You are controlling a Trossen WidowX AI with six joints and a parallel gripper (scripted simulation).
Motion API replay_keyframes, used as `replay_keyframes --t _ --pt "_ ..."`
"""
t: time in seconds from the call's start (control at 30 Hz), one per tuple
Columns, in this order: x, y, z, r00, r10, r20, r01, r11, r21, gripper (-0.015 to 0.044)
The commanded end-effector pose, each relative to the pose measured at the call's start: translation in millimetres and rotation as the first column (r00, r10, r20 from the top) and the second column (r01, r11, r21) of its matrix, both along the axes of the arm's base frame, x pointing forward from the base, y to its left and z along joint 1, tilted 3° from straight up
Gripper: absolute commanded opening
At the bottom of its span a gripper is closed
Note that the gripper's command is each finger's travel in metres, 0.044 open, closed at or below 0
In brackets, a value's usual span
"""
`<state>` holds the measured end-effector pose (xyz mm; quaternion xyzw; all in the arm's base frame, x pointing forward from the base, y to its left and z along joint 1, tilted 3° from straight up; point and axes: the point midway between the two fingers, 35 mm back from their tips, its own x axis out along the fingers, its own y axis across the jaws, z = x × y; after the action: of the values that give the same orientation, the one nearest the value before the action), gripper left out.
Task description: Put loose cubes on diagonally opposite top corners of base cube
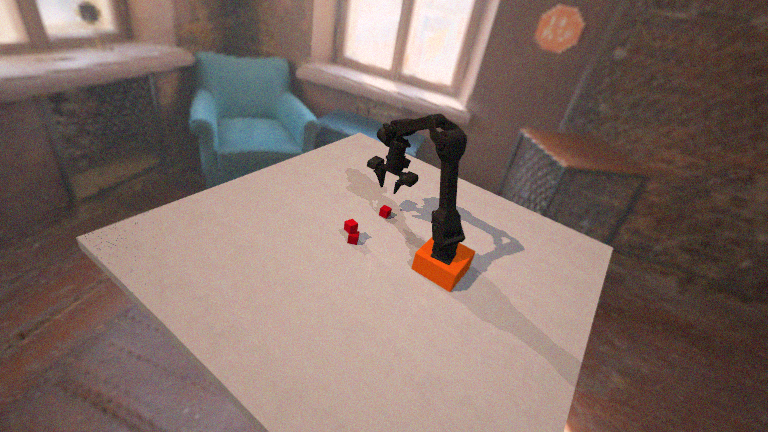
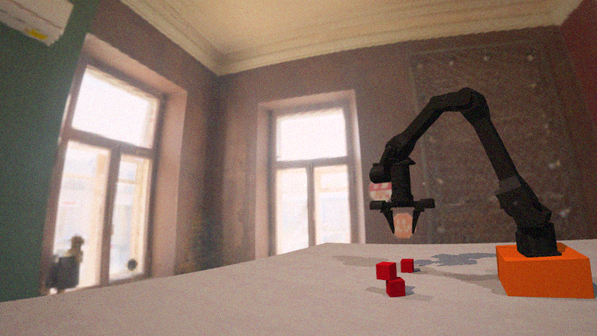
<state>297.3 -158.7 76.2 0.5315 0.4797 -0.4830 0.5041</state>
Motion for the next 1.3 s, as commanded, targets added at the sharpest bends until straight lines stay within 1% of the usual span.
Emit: replay_keyframes --t 0.0,0.3,1.13,1.27 --pt "-4 4 -37 1.000 -0.007 -0.023 0.008 1.000 0.014 0.0265" --pt "-3 5 -58 1.000 -0.007 -0.023 0.008 1.000 0.014 0.0265" --pt "-2 6 -91 1.000 -0.007 -0.024 0.008 1.000 0.014 0.0265" --pt "-2 6 -91 1.000 -0.007 -0.024 0.008 1.000 0.014 0.0160"
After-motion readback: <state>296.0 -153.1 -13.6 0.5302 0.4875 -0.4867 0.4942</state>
